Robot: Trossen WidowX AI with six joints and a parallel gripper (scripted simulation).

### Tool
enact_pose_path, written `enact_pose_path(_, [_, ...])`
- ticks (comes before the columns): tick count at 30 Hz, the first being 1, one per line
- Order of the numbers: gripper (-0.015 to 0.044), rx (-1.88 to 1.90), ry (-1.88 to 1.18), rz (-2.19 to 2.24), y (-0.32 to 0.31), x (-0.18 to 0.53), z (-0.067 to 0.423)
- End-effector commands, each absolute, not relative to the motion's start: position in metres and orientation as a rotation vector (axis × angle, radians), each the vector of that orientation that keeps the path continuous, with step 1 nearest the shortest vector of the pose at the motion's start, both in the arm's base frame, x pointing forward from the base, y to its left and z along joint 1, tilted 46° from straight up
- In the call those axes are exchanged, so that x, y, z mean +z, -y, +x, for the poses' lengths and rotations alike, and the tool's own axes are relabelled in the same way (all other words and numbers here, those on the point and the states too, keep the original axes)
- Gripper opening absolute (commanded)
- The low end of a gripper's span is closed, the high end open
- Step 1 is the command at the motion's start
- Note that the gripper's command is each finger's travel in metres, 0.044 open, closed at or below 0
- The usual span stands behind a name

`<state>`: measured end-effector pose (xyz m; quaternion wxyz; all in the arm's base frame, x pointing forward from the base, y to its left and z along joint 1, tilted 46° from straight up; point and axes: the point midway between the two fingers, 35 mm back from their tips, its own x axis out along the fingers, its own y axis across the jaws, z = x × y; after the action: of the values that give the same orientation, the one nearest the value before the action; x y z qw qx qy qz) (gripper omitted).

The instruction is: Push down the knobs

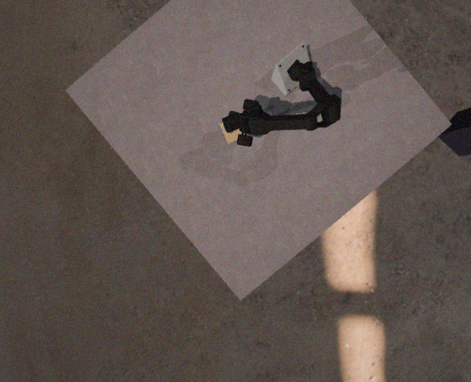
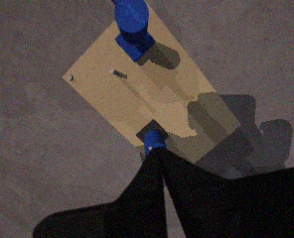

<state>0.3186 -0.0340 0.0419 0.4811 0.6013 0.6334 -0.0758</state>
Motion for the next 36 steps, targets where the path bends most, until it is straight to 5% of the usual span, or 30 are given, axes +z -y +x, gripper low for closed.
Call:
enact_pose_path(1, [0.0,-0.152,-1.577,1.442,0.019,0.031,0.324])
enact_pose_path(36, [0.0,-0.153,-1.576,1.442,0.031,0.042,0.322])
